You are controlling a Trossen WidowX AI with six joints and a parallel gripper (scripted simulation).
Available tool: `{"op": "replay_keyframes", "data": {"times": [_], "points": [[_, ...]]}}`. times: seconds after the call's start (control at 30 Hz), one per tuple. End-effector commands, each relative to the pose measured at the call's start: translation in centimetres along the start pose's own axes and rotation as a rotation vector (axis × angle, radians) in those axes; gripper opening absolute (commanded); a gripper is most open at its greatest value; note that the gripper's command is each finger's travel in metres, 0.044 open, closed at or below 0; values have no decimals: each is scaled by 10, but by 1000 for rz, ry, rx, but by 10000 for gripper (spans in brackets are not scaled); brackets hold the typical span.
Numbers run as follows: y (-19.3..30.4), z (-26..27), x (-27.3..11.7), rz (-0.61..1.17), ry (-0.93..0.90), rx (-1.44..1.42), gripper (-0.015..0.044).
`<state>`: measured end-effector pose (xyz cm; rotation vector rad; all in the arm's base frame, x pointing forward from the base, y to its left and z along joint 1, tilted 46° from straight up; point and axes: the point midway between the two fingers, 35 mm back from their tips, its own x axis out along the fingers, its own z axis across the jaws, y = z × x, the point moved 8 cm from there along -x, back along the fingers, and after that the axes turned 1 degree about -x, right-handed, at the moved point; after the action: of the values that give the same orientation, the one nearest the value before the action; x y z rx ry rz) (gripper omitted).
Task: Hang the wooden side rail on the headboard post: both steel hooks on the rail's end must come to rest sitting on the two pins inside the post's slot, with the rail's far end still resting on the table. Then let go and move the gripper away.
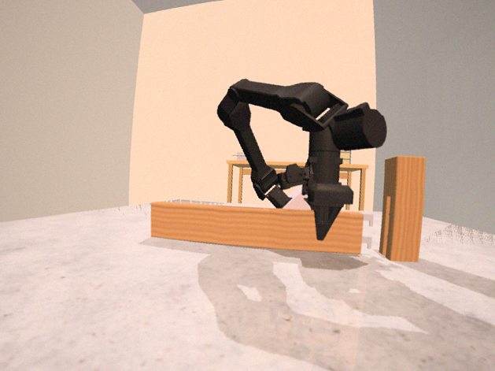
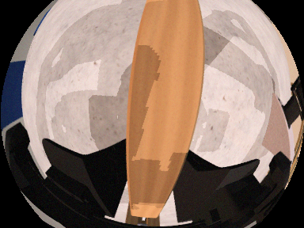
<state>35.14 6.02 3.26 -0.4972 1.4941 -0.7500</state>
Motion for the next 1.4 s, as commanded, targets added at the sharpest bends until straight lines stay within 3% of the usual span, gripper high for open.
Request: {"op": "replay_keyframes", "data": {"times": [0.0, 1.37], "points": [[1, 0, -5, 6, -9, 5, 0], [1, 0, -12, 6, -9, 5, 0]]}}
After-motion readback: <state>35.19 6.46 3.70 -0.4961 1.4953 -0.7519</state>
